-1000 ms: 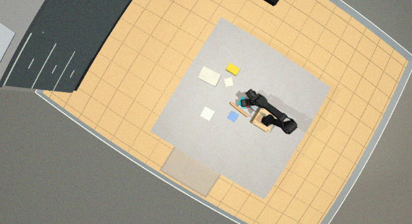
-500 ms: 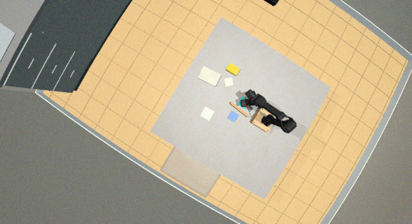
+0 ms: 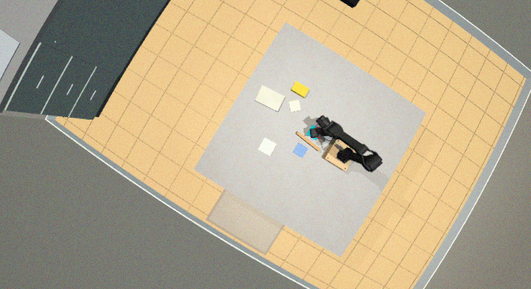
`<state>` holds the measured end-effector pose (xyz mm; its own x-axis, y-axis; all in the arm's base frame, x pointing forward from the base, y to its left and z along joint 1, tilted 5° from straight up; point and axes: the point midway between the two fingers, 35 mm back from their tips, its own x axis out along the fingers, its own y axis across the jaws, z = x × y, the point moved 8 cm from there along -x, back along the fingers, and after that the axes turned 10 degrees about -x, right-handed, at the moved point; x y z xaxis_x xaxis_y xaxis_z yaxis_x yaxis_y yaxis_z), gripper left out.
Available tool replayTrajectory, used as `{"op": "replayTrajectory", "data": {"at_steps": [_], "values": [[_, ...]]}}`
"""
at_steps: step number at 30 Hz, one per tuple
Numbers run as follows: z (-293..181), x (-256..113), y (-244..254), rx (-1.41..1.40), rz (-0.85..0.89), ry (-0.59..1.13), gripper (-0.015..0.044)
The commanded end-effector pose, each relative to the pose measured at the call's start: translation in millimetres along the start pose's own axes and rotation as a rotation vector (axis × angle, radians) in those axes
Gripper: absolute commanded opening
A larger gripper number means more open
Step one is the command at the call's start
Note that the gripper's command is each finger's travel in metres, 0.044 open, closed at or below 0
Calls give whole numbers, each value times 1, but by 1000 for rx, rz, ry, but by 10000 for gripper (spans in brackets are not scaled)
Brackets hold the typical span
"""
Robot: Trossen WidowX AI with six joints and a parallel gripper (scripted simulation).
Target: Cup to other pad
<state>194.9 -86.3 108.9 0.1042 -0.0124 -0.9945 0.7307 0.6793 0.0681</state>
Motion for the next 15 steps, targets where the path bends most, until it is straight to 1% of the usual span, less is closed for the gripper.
{"op": "replayTrajectory", "data": {"at_steps": [1,15], "values": [[0,0,0,0,0,0,128],[1,-15,0,-1,1,1,128]]}}
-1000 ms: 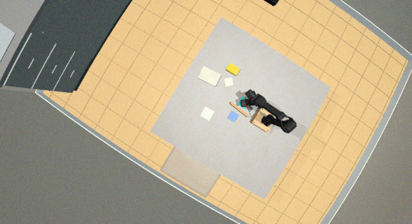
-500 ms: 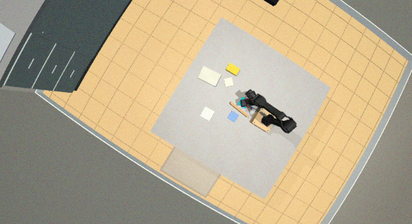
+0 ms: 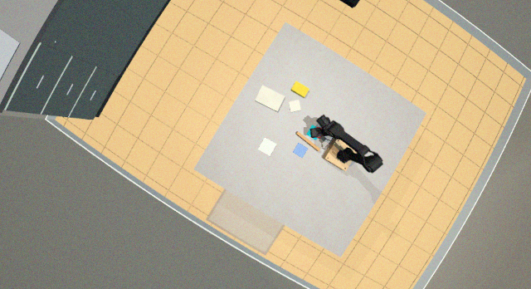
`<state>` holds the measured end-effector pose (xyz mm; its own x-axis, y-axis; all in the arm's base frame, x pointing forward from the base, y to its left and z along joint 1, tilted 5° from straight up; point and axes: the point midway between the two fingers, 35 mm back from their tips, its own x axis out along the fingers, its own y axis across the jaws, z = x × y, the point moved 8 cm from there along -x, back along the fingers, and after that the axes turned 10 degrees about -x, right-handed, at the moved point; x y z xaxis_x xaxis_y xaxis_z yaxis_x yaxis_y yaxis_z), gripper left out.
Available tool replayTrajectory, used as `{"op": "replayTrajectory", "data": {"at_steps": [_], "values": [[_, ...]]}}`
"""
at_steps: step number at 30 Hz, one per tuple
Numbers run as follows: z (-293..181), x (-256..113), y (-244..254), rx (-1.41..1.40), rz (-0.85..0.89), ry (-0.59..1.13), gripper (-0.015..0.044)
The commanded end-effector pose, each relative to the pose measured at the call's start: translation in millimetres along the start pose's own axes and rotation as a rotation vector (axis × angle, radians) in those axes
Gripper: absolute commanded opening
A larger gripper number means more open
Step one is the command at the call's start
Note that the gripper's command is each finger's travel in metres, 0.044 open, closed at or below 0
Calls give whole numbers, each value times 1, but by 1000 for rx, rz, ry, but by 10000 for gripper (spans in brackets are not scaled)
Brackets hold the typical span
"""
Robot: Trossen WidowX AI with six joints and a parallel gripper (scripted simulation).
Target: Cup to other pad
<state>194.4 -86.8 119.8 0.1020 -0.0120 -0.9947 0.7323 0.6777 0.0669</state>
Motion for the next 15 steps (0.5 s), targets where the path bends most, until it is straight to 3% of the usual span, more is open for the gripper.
{"op": "replayTrajectory", "data": {"at_steps": [1,15], "values": [[1,-5,0,-3,2,-1,128],[2,-25,0,-4,4,0,128]]}}
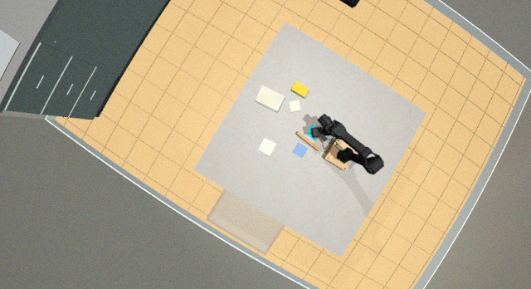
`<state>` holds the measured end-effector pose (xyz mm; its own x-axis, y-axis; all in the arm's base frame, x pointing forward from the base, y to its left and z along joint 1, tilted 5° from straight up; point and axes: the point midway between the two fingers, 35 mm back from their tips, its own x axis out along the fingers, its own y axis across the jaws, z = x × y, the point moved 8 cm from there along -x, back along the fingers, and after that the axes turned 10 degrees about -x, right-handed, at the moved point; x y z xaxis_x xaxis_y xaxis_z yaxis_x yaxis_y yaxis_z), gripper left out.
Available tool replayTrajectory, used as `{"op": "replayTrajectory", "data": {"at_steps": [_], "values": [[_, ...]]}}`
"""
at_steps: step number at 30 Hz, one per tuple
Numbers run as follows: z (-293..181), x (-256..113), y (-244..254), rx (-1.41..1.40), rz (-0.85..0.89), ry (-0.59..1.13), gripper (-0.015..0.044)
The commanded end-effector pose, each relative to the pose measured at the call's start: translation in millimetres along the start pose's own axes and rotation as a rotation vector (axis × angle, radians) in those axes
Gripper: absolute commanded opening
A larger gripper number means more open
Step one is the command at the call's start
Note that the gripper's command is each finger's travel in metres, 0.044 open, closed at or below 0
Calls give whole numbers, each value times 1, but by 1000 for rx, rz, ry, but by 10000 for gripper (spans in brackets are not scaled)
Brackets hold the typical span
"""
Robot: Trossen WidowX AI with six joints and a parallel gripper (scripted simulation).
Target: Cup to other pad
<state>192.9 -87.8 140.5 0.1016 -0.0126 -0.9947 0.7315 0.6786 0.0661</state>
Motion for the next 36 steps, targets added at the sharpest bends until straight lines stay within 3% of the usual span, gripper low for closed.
{"op": "replayTrajectory", "data": {"at_steps": [1,10,22,36], "values": [[0,-5,0,-3,5,1,128],[0,-17,-1,-4,5,1,128],[1,-19,-1,-1,1,0,440],[4,-67,-1,-3,4,1,440]]}}
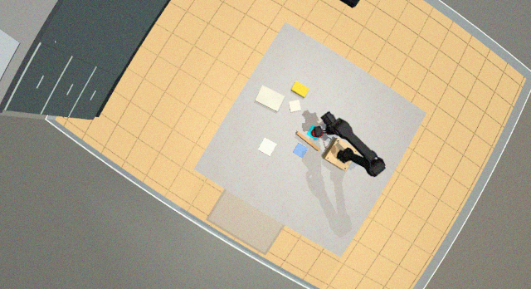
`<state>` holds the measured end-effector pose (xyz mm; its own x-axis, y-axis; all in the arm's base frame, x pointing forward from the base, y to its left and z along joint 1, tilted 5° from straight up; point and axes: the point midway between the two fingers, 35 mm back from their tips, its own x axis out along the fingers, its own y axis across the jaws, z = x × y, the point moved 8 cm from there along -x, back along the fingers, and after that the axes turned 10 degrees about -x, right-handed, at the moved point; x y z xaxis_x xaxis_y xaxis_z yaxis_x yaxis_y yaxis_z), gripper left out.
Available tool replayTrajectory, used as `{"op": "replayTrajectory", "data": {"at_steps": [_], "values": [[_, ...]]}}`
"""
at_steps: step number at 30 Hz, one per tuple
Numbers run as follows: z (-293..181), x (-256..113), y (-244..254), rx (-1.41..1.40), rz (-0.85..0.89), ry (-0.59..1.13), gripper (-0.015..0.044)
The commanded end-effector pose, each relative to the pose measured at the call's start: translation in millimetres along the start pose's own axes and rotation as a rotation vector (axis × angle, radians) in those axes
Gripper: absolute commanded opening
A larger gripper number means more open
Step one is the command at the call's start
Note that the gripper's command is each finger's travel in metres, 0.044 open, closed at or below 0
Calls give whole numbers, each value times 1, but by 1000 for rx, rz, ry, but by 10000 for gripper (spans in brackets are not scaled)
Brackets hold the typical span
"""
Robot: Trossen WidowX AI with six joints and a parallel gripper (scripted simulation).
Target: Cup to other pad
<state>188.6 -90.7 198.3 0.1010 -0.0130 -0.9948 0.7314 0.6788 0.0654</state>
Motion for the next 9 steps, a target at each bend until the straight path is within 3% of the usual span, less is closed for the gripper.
{"op": "replayTrajectory", "data": {"at_steps": [1,9], "values": [[0,-12,0,-3,5,1,440],[1,-15,-1,-1,2,-3,440]]}}
